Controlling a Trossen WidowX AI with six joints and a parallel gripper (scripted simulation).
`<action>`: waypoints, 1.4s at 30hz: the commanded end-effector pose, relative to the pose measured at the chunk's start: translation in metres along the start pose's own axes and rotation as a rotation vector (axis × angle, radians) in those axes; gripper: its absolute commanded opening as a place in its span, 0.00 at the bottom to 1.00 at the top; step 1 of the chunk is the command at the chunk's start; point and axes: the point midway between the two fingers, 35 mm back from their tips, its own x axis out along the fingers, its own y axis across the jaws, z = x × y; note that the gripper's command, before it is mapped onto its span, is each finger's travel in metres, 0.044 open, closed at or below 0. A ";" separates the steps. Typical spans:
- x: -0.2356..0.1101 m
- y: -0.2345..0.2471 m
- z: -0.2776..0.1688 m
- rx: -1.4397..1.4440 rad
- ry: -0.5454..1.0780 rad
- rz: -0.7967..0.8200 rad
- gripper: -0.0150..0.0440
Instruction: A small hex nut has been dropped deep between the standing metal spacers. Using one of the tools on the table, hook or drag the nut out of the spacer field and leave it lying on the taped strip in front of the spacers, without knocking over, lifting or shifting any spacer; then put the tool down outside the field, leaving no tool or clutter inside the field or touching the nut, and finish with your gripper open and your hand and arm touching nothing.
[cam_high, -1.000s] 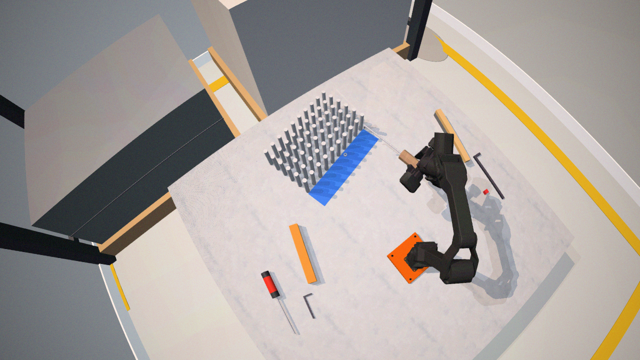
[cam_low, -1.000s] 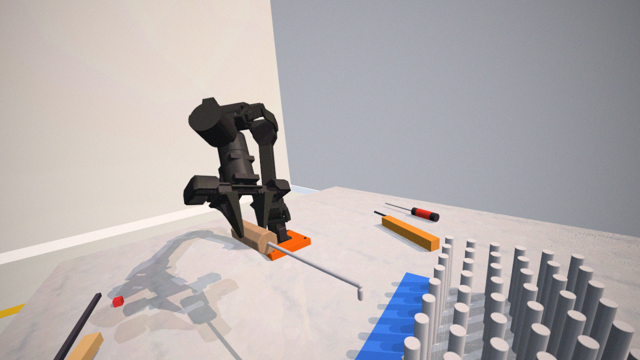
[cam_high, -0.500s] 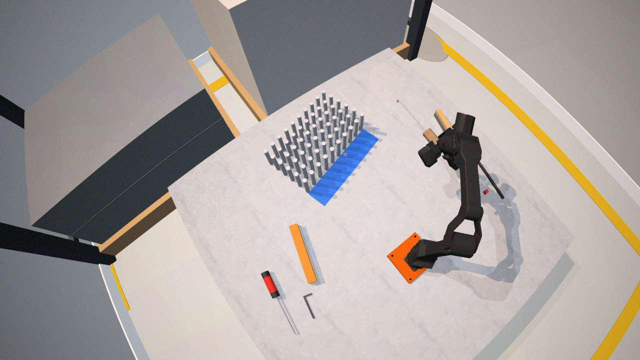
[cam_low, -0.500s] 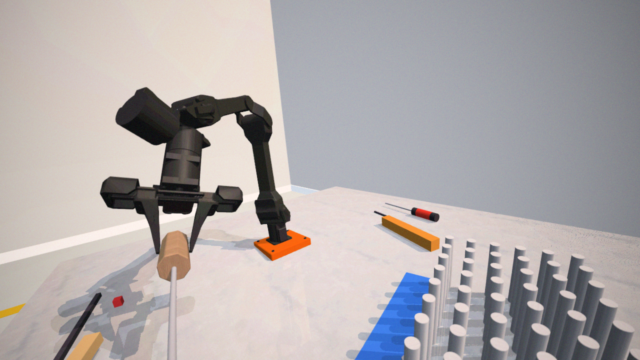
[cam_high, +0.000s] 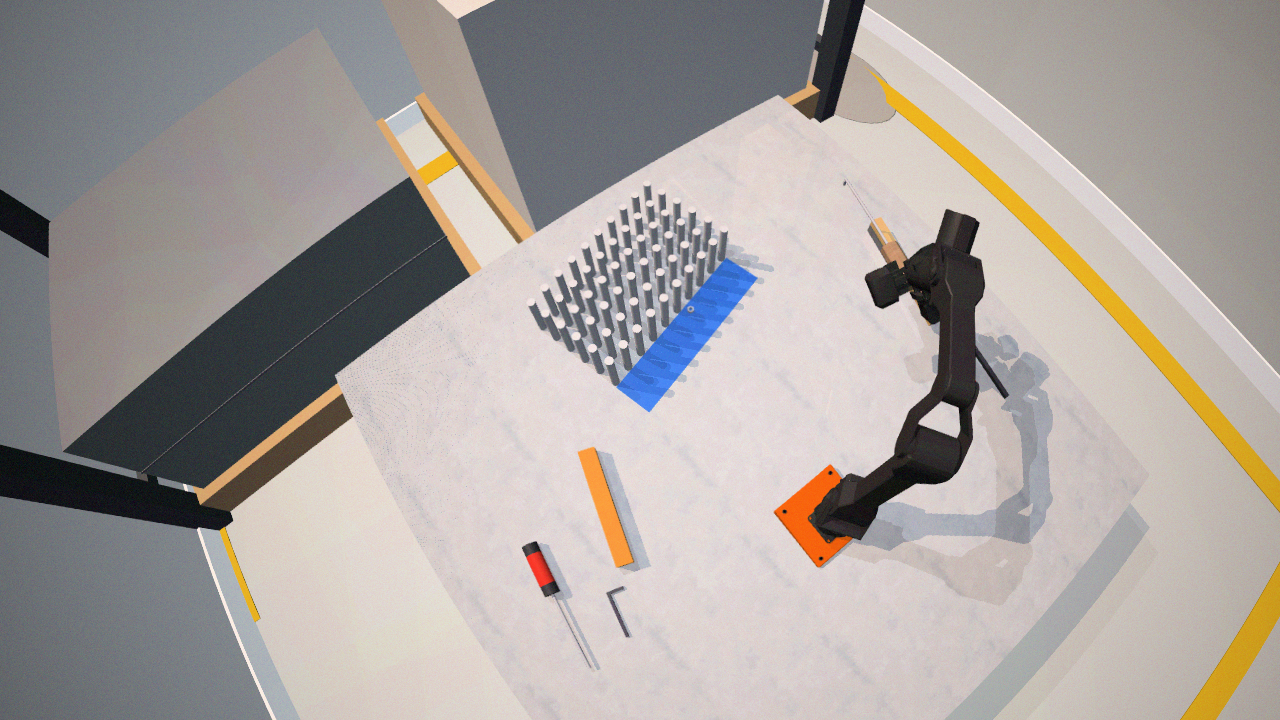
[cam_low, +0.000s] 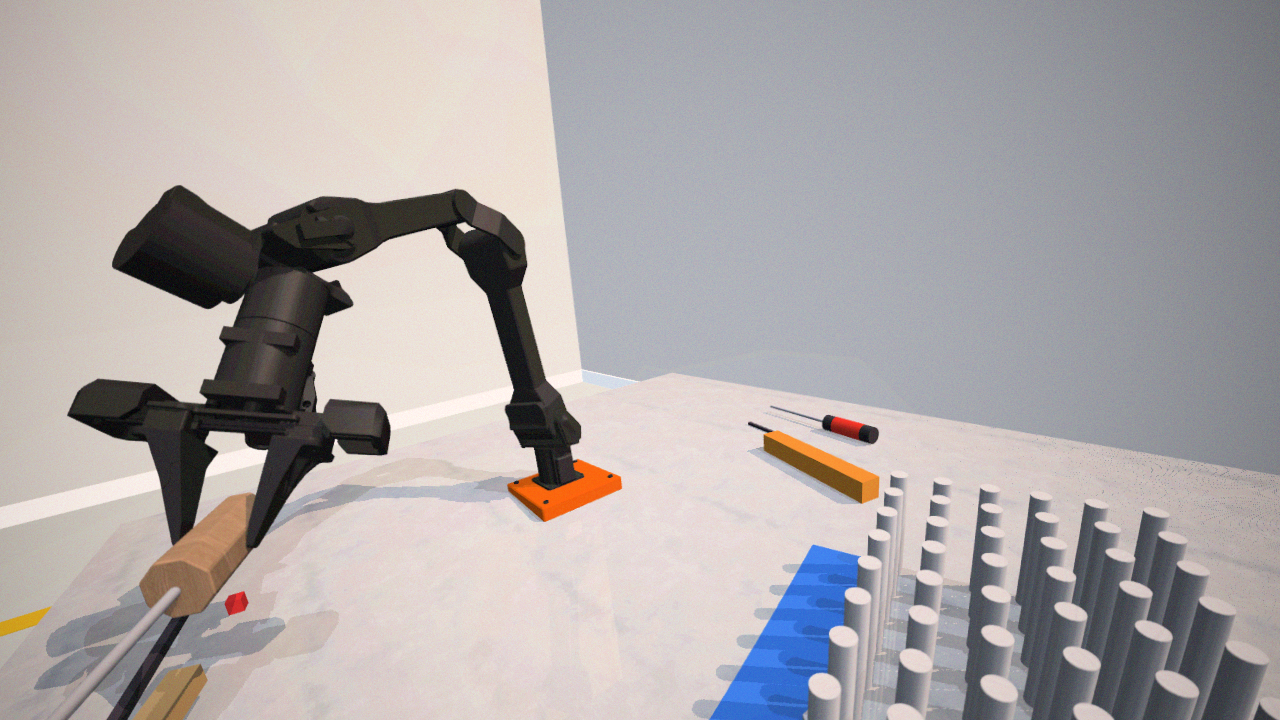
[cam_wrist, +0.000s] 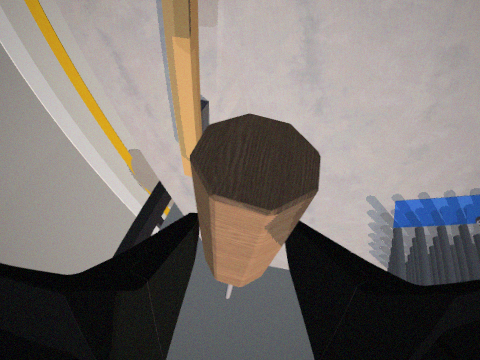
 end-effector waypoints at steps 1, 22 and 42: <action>0.000 0.005 -0.003 0.006 0.010 0.013 0.25; 0.017 0.003 0.004 0.006 0.011 0.014 0.25; 0.034 0.001 0.011 0.005 0.011 0.014 0.25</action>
